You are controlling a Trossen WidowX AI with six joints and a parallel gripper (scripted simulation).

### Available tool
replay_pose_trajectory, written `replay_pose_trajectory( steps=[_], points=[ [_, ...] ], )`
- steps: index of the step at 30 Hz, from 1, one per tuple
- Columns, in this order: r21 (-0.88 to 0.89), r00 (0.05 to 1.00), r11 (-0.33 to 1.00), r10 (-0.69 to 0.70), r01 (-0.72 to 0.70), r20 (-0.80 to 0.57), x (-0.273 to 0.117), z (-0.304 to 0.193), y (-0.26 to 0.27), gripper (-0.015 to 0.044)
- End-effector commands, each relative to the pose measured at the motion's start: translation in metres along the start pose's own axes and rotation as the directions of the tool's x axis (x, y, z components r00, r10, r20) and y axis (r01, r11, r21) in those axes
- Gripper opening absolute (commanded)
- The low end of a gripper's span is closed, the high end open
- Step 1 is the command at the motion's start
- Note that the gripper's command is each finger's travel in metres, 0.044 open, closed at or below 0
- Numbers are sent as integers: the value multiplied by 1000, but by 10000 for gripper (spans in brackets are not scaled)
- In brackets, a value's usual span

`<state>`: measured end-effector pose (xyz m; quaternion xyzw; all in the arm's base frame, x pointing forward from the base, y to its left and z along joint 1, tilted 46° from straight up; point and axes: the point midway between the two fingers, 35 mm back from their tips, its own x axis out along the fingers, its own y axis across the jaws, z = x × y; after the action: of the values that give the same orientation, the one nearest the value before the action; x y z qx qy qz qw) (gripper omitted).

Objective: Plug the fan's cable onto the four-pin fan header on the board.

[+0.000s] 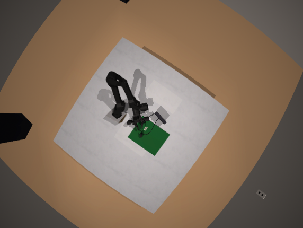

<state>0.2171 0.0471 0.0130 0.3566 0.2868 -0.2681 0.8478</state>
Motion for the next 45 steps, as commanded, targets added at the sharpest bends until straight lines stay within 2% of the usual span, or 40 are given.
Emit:
replay_pose_trajectory(
  steps=[1, 15, 26, 27, 36, 45],
  points=[
    [10, 1000, 1000, 8, -8, 7, -14, 7, 3, 140],
    [9, 1000, 1000, 12, -12, 9, -48, 24, -10, 140],
    [-169, 981, 974, -170, 152, -94, -42, 26, -19, 429],
    [-186, 976, 968, -188, 166, -107, -42, 26, -20, 440],
    [-327, 913, 910, -339, 256, -228, -39, 27, -27, 440],
    [-433, 813, 857, -451, 279, -368, -38, 28, -32, 440]
  ],
)
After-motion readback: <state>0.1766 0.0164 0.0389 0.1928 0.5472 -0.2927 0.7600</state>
